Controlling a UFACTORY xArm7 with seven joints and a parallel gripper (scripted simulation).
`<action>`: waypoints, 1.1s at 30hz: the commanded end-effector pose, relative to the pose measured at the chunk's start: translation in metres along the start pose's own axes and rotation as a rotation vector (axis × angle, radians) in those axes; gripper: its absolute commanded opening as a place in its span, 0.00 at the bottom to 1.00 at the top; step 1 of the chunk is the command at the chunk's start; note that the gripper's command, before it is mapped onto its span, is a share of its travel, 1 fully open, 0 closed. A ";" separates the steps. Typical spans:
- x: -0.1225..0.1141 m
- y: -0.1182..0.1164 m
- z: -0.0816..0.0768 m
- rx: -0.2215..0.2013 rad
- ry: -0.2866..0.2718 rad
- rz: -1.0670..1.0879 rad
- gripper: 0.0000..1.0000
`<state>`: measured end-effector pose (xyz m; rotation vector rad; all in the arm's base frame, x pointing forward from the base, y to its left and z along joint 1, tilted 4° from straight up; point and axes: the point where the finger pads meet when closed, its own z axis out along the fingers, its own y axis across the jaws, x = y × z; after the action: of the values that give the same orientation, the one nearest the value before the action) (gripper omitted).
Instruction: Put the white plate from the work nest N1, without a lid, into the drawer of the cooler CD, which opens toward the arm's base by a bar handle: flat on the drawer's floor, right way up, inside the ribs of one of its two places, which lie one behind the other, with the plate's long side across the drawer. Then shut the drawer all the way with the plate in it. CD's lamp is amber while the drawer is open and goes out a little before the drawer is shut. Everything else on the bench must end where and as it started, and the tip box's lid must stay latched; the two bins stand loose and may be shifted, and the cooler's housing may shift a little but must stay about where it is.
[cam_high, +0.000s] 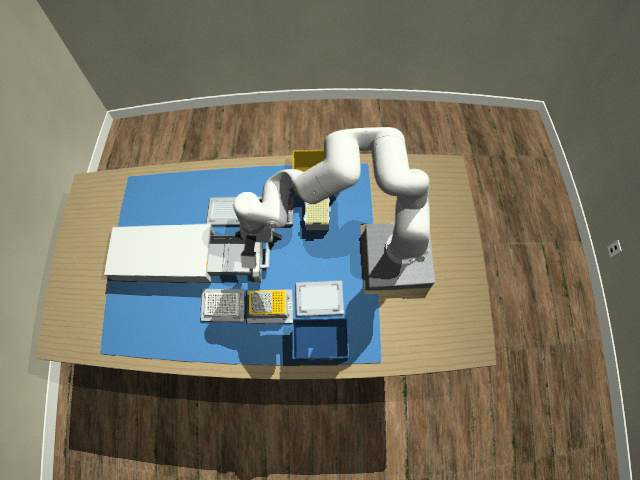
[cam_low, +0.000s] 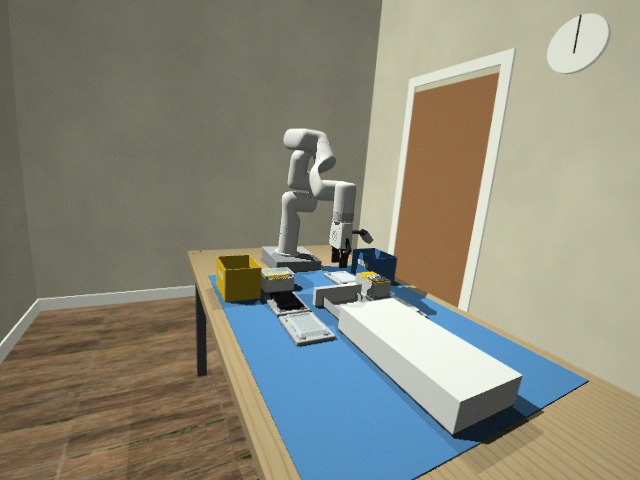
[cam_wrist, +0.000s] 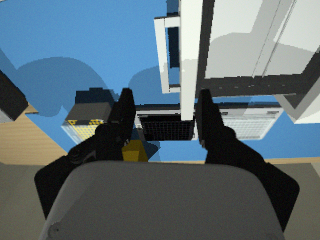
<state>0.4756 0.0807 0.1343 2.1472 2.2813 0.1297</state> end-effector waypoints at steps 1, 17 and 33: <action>0.017 0.015 -0.002 -0.003 -0.006 0.145 1.00; 0.073 0.057 -0.003 -0.004 -0.005 0.612 1.00; 0.129 0.099 -0.003 -0.005 -0.003 1.078 1.00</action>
<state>0.5539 0.2007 0.1471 2.9970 1.0578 0.1394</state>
